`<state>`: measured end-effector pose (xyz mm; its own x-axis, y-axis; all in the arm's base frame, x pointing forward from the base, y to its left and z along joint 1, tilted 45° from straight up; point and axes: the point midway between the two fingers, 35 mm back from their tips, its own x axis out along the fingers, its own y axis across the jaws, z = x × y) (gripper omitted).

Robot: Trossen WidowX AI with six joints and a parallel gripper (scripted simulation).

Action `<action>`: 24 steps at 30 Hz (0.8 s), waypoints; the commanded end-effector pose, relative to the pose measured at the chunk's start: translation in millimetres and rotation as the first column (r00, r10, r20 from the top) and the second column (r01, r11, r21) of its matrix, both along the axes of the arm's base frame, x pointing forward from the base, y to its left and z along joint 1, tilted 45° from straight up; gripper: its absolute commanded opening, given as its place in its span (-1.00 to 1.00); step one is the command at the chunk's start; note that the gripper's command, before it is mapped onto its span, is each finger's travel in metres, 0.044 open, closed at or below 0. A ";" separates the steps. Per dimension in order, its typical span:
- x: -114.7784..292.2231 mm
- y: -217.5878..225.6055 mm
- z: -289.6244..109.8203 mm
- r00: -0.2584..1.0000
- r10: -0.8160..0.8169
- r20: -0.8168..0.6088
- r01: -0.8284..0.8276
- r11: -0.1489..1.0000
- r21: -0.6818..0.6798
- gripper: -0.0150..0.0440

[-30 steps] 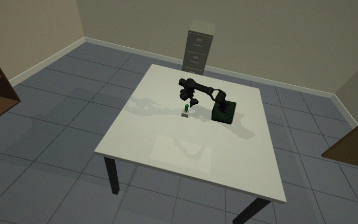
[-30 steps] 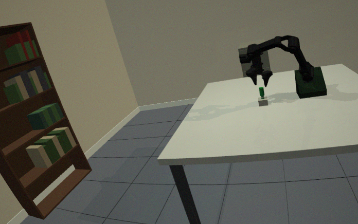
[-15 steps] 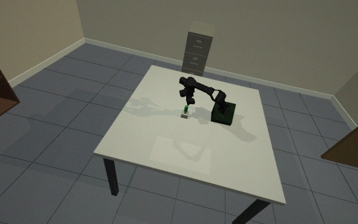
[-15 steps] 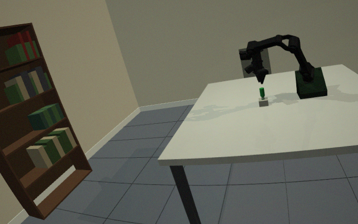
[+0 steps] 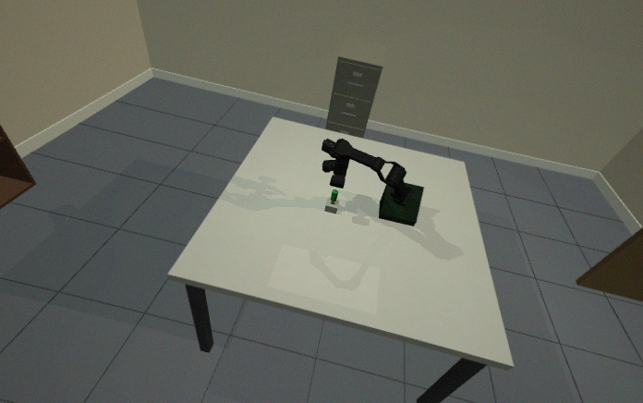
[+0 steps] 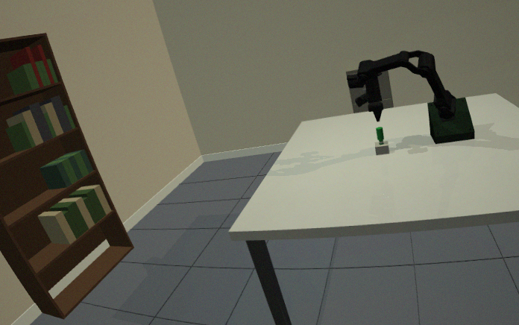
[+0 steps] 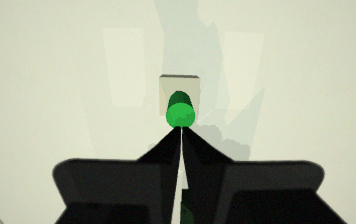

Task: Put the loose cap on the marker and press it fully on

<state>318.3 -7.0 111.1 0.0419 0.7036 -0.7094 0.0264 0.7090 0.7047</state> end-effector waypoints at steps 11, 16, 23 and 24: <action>0.3 7.9 -8.0 1.000 -0.005 -0.007 0.005 1.000 -0.002 -0.49; 0.6 13.3 -13.4 1.000 -0.005 -0.006 0.005 1.000 -0.001 -0.49; 1.0 20.8 -20.8 1.000 -0.005 -0.006 0.005 1.000 -0.001 -0.49; 1.1 21.8 -21.8 1.000 -0.005 -0.006 0.005 1.000 -0.001 -0.49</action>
